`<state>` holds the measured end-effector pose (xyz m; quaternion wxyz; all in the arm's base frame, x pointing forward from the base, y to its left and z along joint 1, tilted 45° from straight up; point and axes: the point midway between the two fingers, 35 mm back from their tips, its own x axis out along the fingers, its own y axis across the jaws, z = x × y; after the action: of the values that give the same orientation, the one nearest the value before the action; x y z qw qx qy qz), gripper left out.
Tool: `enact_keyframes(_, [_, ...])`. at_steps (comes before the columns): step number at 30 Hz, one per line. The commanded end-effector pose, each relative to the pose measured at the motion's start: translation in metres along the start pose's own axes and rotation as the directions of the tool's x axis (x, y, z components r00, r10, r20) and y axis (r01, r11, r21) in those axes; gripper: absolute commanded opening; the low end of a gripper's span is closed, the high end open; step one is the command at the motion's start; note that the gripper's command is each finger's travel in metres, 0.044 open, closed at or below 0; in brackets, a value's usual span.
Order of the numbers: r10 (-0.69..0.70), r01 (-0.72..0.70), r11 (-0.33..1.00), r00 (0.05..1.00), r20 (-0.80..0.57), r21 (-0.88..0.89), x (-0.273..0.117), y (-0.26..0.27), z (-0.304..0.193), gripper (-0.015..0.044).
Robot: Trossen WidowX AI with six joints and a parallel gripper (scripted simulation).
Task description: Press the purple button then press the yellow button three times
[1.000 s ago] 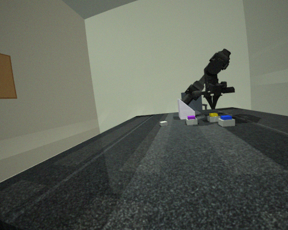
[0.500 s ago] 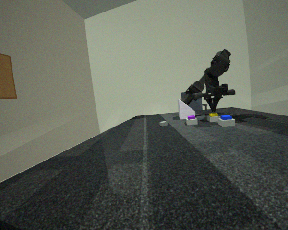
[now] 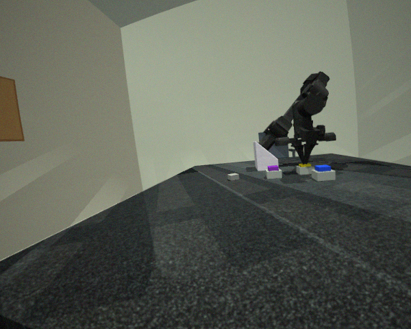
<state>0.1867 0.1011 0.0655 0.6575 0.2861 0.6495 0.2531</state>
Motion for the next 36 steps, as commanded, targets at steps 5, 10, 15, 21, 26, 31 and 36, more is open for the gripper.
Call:
enact_keyframes(5, [0.005, -0.005, 1.000, 1.000, -0.006, 0.008, 0.002, 0.000, -0.002, 0.0020])
enact_keyframes(10, [0.005, -0.005, 1.000, 1.000, -0.006, 0.008, 0.002, 0.000, -0.002, 0.0020])
enact_keyframes(15, [-0.001, 0.001, 1.000, 1.000, -0.003, 0.004, -0.015, -0.001, 0.000, 0.0020])
enact_keyframes(21, [0.003, -0.003, 1.000, 1.000, -0.006, 0.009, -0.033, 0.000, 0.000, 0.0046])
enact_keyframes(26, [0.003, -0.003, 1.000, 1.000, -0.005, 0.007, -0.058, 0.028, 0.029, 0.0178])
enact_keyframes(31, [0.004, -0.003, 1.000, 1.000, -0.004, 0.006, -0.086, 0.063, 0.057, 0.0309])
enact_keyframes(36, [0.004, -0.004, 1.000, 1.000, -0.003, 0.006, -0.094, 0.073, 0.064, 0.0400])
